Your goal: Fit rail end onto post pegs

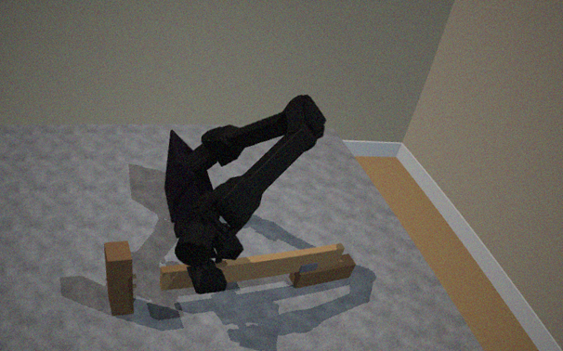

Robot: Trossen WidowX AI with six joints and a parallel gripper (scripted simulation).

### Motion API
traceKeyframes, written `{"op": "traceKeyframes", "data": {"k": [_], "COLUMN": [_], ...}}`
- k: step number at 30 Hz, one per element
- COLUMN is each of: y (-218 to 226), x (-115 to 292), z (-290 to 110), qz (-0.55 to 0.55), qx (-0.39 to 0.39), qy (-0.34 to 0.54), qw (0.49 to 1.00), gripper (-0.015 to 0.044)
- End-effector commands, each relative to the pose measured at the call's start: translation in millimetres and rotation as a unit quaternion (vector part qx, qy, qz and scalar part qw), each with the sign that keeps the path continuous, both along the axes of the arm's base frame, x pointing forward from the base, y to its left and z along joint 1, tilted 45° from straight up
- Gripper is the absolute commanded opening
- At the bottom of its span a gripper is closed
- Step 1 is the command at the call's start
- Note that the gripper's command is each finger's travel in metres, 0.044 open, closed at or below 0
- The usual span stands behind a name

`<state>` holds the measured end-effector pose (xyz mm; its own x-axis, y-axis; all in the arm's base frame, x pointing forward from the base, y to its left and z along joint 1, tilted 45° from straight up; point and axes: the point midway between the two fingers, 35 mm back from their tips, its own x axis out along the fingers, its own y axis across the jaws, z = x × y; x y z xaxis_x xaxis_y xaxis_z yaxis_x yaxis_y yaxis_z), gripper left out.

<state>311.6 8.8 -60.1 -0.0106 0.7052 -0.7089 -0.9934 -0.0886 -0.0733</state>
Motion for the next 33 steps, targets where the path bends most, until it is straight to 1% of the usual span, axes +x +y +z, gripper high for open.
{"op": "traceKeyframes", "data": {"k": [1, 33], "y": [-2.9, 1.3], "x": [0.8, 0.6], "z": [2.3, 3.1], "qz": [-0.004, -0.004], "qx": [0.000, 0.000], "qy": [-0.003, -0.003], "qw": [1.000, 1.000], "gripper": [0.0000, 0.0000]}}
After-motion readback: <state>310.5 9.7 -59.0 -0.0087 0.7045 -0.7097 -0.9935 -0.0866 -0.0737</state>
